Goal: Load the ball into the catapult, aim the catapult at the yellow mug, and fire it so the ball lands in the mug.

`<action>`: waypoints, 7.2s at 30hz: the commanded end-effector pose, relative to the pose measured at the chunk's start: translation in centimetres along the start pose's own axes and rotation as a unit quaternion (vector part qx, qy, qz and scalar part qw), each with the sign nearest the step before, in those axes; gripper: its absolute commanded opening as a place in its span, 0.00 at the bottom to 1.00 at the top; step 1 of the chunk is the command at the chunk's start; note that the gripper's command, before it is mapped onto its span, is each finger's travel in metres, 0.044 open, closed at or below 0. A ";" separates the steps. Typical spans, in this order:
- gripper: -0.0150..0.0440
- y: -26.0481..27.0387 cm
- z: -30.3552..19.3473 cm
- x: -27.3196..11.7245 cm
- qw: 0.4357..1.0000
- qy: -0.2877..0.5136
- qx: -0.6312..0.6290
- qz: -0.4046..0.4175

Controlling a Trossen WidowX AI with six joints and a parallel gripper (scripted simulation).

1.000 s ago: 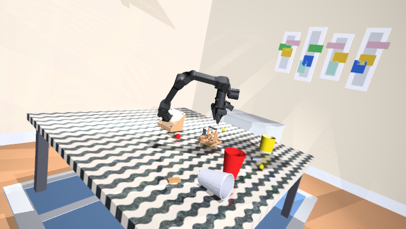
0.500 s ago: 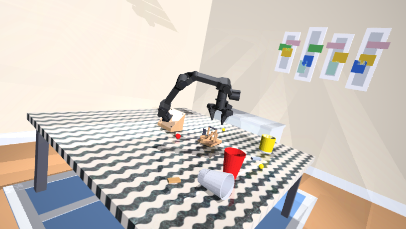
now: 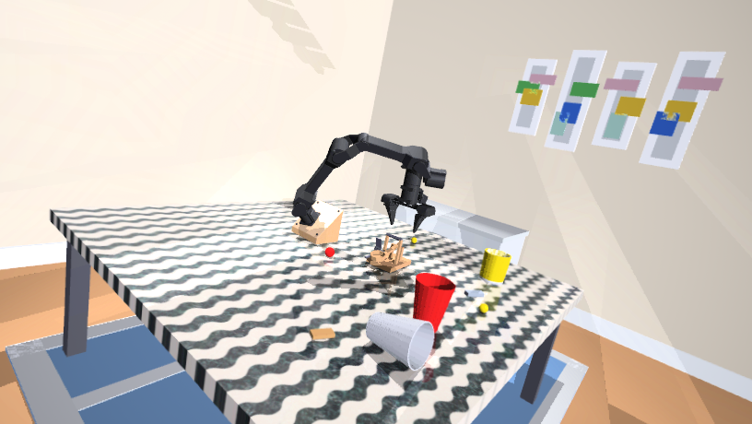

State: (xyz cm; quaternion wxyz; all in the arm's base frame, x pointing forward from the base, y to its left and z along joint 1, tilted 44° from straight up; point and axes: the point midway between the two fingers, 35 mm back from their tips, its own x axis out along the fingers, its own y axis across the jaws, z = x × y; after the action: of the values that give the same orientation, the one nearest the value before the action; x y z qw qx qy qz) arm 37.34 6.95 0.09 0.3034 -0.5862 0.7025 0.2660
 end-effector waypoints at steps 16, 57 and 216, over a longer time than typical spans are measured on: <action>1.00 0.1 0.0 5.7 0.999 0.005 -0.034 0.005; 0.45 0.2 -0.1 9.3 0.999 0.004 -0.032 0.004; 1.00 -0.1 11.9 9.2 0.967 0.003 0.253 0.003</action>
State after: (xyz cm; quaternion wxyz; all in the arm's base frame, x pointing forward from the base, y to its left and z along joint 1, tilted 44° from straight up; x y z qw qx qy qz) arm 37.76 10.04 -14.32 0.4404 -0.4876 0.7498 0.0787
